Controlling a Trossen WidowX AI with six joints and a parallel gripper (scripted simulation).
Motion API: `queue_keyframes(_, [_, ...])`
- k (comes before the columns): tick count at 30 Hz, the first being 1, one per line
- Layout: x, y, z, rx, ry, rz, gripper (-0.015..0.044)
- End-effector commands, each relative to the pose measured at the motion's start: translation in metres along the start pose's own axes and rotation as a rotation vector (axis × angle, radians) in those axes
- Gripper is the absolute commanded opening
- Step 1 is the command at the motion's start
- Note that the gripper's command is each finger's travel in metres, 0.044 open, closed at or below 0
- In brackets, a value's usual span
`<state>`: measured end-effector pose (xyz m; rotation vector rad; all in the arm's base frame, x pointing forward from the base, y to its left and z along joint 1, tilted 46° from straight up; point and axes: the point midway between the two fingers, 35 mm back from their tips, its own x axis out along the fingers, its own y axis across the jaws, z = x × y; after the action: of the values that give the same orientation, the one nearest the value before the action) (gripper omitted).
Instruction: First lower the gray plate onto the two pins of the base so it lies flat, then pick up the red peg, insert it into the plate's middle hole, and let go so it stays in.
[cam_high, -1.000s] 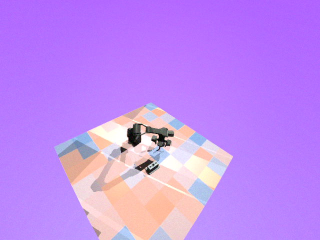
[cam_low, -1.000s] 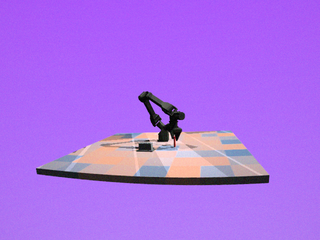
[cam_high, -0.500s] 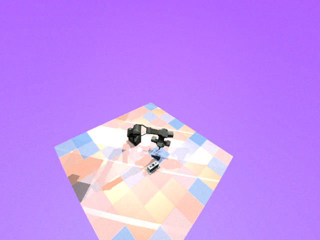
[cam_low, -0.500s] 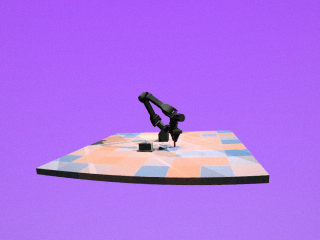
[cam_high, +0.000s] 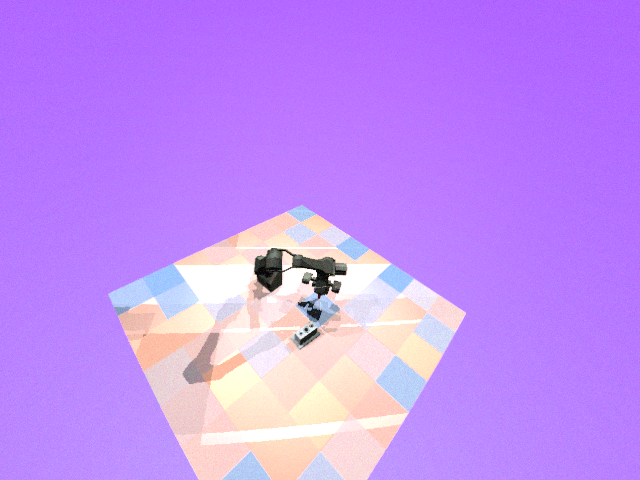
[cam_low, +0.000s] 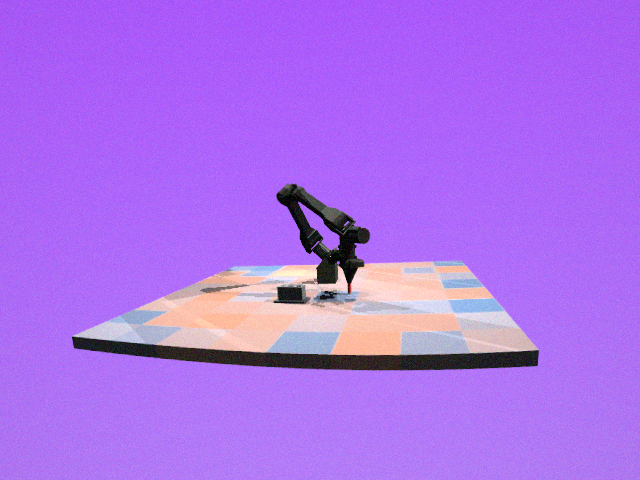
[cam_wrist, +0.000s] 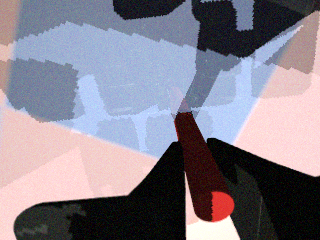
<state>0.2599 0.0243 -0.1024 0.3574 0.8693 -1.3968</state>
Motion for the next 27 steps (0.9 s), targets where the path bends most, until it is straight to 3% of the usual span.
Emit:
queue_keyframes(1, [-0.001,0.000,0.000,-0.006,-0.003,0.000,0.0000])
queue_keyframes(27, [-0.078,0.005,-0.003,-0.008,0.004,0.002,0.0000])
